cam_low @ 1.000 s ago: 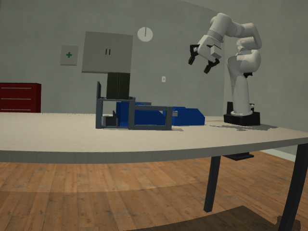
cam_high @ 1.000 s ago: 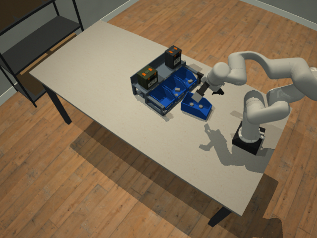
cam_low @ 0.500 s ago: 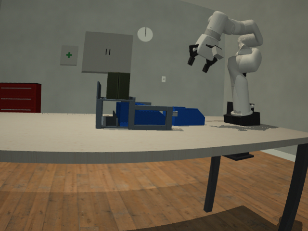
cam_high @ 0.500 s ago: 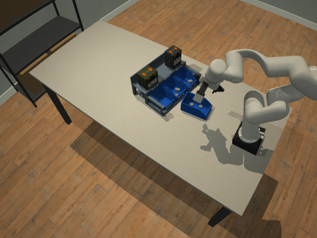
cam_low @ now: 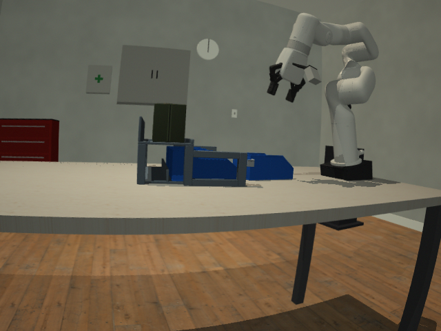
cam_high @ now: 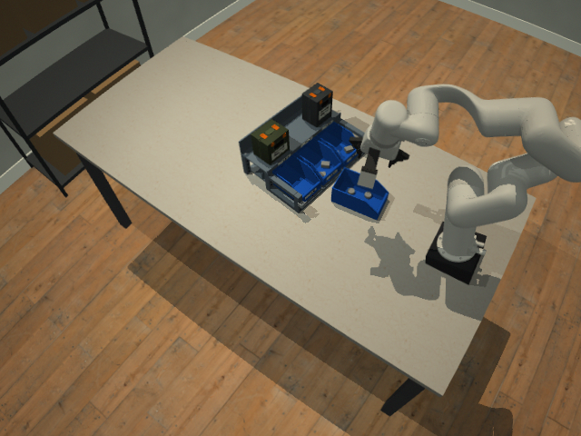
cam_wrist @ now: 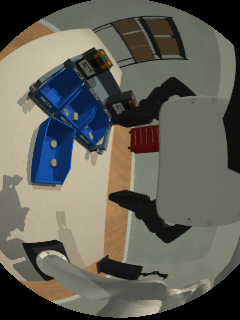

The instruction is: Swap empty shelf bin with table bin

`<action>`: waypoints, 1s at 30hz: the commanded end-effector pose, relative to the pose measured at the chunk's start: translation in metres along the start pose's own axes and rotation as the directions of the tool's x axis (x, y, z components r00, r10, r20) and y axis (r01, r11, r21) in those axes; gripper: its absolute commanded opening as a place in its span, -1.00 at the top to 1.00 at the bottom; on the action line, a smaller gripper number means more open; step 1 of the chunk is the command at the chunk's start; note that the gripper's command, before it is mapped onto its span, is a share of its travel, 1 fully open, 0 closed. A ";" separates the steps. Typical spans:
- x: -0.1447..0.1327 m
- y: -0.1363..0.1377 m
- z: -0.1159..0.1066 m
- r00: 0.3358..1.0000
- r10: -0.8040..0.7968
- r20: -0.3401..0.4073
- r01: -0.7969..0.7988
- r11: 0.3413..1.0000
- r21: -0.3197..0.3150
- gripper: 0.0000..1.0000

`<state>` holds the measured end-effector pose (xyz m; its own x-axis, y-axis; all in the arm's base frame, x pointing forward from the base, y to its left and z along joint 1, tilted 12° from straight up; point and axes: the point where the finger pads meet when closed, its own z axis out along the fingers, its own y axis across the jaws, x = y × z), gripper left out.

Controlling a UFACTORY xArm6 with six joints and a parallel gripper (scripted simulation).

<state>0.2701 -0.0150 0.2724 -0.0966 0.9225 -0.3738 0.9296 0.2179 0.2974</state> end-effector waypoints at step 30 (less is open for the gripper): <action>-0.013 0.037 0.013 0.832 -0.520 -0.194 0.529 0.848 -0.006 -1.00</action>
<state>0.3040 -0.0209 0.2755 -0.5724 0.7553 -0.3193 0.7796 0.6220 0.0736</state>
